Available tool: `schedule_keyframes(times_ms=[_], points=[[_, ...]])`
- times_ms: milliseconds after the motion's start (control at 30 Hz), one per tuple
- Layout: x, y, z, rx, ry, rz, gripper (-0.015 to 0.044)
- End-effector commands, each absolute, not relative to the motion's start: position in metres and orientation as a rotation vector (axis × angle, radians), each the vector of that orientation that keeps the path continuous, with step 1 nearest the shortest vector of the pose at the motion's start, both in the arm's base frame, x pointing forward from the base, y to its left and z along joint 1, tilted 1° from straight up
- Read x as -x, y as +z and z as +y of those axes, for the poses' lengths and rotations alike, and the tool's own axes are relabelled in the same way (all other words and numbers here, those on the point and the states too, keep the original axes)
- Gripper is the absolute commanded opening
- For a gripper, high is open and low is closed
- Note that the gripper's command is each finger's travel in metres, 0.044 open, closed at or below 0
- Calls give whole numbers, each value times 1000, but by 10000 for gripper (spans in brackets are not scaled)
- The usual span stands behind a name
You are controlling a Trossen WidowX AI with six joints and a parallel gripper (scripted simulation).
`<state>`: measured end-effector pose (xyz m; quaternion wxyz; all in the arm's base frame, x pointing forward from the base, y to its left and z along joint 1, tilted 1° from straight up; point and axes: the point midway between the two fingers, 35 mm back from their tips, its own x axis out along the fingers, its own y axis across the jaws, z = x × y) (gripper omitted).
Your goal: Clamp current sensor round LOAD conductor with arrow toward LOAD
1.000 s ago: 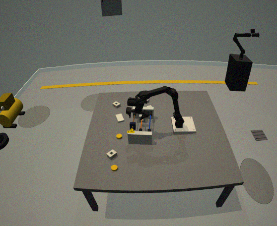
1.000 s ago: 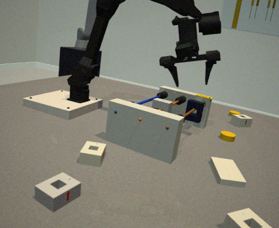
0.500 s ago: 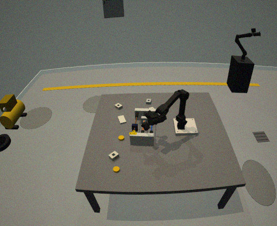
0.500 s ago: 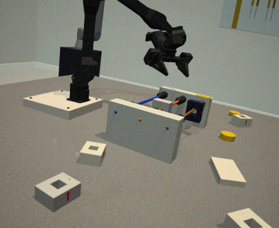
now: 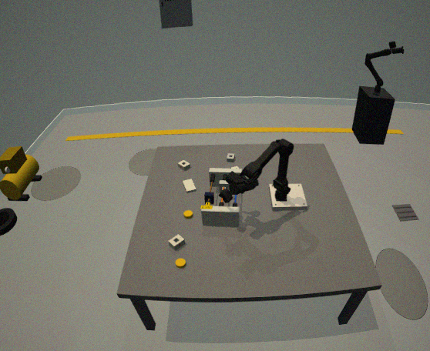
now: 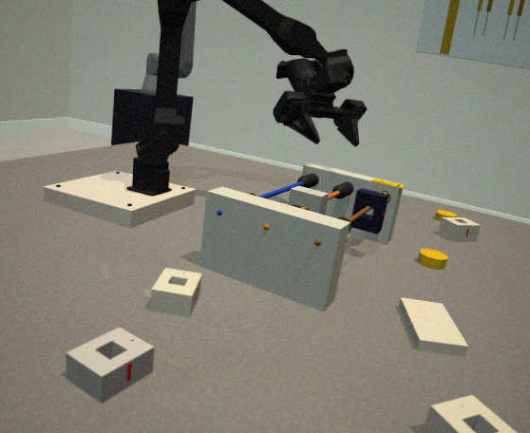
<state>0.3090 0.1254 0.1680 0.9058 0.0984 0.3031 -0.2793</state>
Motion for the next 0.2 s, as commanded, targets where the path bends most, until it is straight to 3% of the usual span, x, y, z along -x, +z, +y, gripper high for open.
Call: schedule_keyframes(times_ms=[0,133,167], points=[[-310,167,125,-221,-583,637,440],[-335,161,111,-515,-702,767,440],[-317,163,124,-323,-613,697,440]])
